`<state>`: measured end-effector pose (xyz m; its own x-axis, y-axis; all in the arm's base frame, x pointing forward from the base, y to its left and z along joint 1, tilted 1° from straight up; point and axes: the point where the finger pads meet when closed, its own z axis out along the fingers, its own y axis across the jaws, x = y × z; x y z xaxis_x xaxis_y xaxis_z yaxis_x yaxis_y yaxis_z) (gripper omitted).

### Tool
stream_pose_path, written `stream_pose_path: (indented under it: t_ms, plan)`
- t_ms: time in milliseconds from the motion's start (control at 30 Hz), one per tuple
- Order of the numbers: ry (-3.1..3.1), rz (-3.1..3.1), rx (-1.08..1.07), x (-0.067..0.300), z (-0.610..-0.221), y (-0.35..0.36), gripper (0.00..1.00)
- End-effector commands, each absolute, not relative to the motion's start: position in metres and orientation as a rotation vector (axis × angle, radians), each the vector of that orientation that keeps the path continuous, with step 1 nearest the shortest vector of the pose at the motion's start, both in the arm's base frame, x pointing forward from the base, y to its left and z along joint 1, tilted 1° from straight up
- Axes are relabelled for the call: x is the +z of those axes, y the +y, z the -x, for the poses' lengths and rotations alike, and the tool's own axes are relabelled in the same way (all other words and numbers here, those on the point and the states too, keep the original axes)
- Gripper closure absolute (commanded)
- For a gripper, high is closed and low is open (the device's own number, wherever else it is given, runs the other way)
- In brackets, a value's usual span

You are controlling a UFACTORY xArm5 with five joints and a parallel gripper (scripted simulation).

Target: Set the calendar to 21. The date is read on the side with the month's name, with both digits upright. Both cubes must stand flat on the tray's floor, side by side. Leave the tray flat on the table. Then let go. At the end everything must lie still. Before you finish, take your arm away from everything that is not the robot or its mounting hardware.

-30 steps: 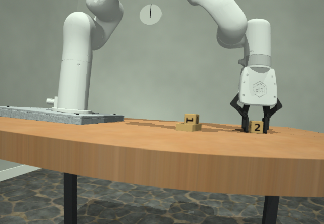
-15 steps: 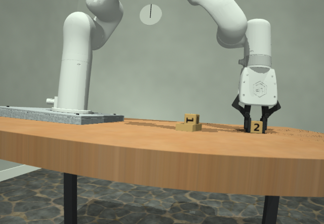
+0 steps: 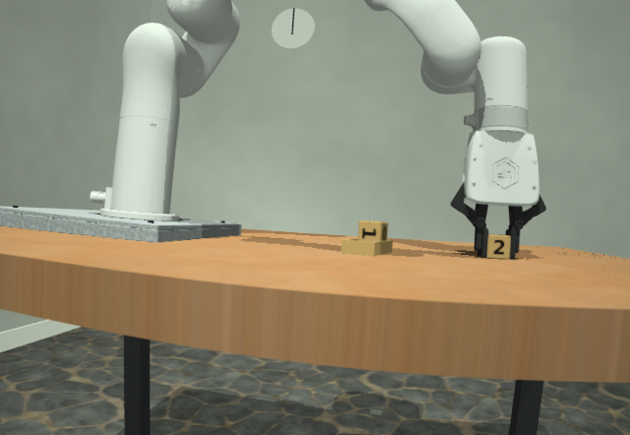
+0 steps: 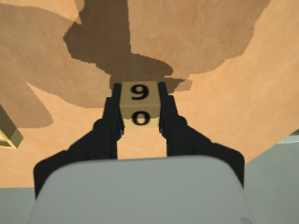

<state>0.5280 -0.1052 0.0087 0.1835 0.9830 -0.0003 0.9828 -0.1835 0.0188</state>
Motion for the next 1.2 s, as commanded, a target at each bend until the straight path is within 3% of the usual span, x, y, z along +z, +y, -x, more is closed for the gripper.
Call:
stream_pose_path:
  t_ms: [0,633,1067,1167]
  plan:
    - [1.996,-2.403,0.022,0.01,-0.529,-0.105,0.71]
    - [1.996,-2.403,0.022,0.014,-0.529,-0.105,0.71]
    - [1.996,-2.403,0.023,0.095,-0.527,-0.105,0.71]
    - [1.996,-2.403,0.023,0.1,-0.527,-0.105,0.71]
